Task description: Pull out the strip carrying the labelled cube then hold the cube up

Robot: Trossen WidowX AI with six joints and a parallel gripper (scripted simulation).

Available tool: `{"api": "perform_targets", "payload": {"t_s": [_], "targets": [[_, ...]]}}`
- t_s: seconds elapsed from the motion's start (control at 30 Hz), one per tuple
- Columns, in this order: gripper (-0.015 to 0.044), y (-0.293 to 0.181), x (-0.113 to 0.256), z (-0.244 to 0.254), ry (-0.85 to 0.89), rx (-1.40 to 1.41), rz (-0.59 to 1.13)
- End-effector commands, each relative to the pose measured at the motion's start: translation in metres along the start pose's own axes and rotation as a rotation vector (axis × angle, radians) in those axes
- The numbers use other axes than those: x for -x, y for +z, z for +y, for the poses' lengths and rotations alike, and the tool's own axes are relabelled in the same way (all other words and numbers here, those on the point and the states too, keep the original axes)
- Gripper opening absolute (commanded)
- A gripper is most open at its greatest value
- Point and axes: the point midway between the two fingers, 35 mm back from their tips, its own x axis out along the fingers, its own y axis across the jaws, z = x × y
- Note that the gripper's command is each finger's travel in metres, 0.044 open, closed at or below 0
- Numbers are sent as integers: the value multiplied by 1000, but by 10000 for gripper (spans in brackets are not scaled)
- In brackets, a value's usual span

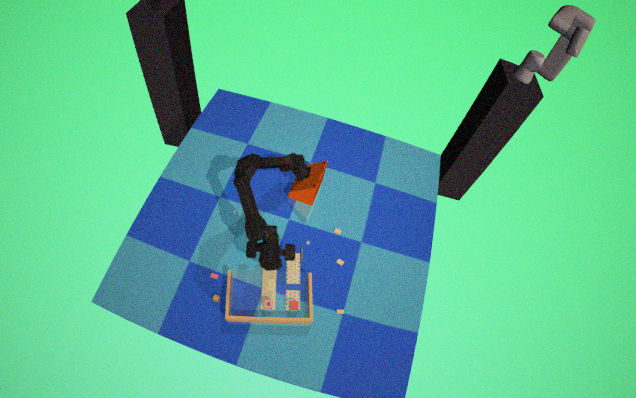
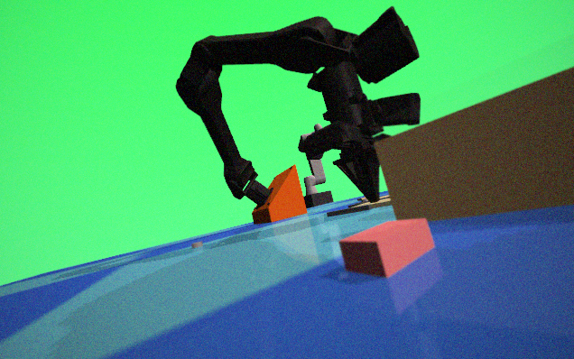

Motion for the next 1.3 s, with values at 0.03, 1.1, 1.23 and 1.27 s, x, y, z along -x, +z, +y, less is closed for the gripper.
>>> {"api": "perform_targets", "payload": {"t_s": [0.03, 1.1, 1.23, 1.27], "targets": [[0, 0, -5, -2, -5, -2, 8], [0, -41, -7, -1, -5, 0, 10], [0, -47, -7, -1, -5, 0, 10], [0, -49, -7, -1, -5, 0, 10]]}}
